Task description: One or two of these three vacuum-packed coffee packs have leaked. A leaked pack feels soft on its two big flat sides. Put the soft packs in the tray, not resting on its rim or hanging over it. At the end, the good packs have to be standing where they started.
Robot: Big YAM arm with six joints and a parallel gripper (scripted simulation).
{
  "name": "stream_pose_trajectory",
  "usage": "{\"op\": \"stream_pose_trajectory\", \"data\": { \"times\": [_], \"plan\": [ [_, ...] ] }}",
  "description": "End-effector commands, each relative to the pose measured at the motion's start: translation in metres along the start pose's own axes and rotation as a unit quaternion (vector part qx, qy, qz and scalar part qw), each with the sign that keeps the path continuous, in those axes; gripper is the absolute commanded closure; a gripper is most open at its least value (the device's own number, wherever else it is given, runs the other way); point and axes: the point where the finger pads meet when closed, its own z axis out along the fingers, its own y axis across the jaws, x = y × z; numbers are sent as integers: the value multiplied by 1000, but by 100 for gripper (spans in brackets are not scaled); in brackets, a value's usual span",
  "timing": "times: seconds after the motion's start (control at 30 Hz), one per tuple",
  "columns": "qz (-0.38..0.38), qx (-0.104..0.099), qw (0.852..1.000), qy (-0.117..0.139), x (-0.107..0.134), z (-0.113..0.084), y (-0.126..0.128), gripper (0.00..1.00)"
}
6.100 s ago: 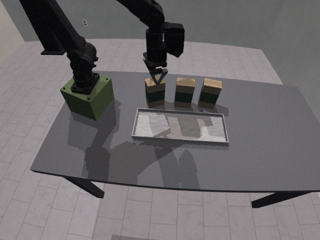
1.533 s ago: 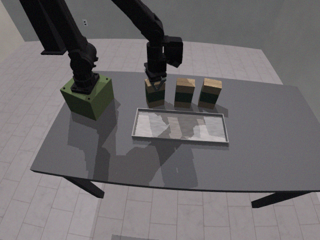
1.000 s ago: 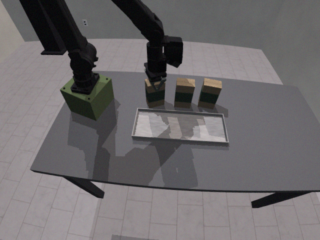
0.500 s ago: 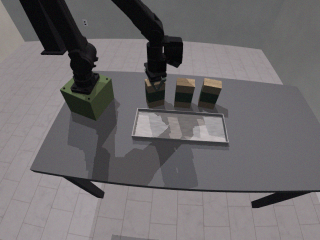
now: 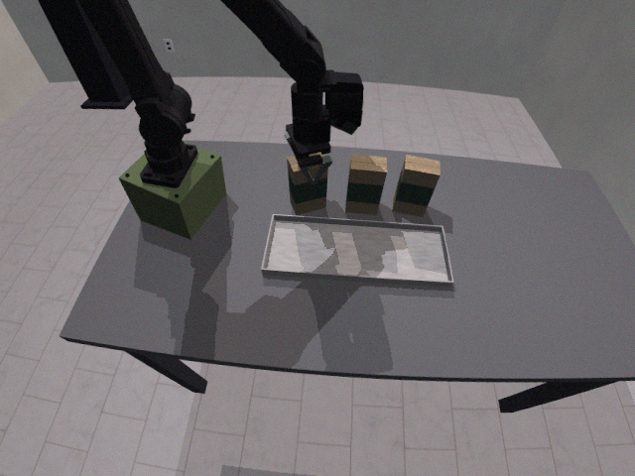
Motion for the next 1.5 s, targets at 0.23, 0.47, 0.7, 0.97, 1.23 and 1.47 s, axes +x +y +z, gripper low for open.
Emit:
{"op": "stream_pose_trajectory", "data": {
  "times": [0.23, 0.47, 0.7, 0.97, 1.23, 1.47],
  "plan": [
    [2, 2, 1000, -10, -7, -3, -5, 22],
    [2, 2, 1000, -10, -7, -3, -5, 22],
    [2, 2, 1000, -10, -7, -3, -5, 22],
    [2, 2, 1000, -10, -7, -3, -5, 22],
    [2, 4, 1000, -15, -11, -12, -6, 22],
    [1, 6, 1000, -27, -22, -60, -4, 22]
  ]
}}
